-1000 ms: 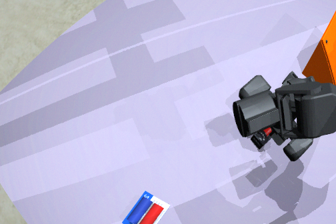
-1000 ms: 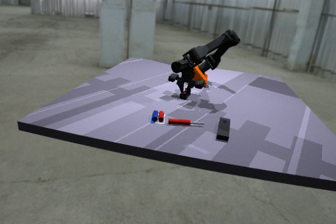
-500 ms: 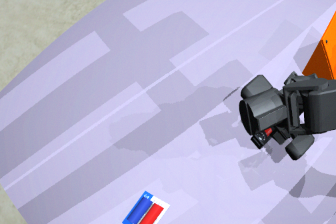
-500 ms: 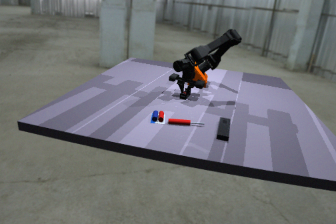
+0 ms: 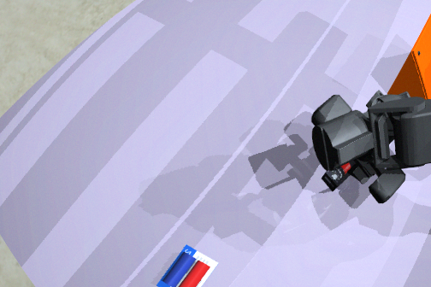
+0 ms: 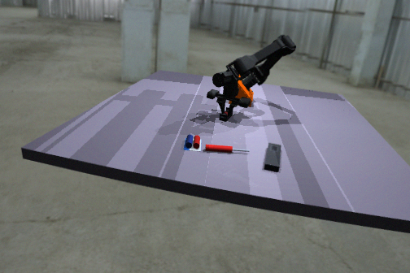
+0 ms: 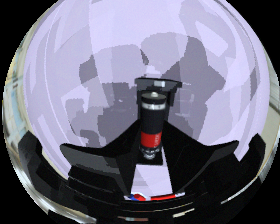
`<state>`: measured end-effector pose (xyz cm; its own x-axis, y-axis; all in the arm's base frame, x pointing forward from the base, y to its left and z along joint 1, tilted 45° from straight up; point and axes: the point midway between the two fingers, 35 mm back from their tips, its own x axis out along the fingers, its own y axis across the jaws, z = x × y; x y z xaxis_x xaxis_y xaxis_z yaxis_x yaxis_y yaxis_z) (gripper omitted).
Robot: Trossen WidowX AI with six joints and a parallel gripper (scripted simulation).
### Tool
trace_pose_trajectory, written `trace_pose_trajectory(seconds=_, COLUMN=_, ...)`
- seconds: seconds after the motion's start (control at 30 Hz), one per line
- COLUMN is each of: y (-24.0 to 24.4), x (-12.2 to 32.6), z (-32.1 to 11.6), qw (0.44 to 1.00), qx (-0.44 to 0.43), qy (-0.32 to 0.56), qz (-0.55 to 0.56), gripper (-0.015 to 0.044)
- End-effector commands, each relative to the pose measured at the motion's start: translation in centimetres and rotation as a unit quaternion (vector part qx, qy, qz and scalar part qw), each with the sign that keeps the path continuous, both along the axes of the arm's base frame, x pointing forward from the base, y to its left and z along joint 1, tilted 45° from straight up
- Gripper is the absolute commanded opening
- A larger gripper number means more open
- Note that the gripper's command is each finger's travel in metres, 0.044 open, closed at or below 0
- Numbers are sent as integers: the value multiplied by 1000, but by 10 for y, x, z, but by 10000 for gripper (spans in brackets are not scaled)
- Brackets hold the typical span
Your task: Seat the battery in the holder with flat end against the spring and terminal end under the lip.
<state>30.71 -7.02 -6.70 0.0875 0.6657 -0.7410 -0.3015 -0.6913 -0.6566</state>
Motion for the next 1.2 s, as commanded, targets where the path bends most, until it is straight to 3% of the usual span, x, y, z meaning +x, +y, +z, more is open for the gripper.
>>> trace_pose_trajectory(seconds=0.0, y=2, x=-3, z=1, qw=1000, qx=1, qy=0, qz=-3, gripper=71)
trace_pose_trajectory(seconds=0.83, y=4, x=-8, z=2, qw=1000, qx=-3, qy=-2, qz=-6, gripper=71)
trace_pose_trajectory(seconds=0.97, y=4, x=-8, z=2, qw=1000, qx=-3, qy=-2, qz=-6, gripper=173)
trace_pose_trajectory(seconds=1.17, y=-1, x=-9, z=7, qw=1000, qx=-3, qy=-2, qz=-5, gripper=173)
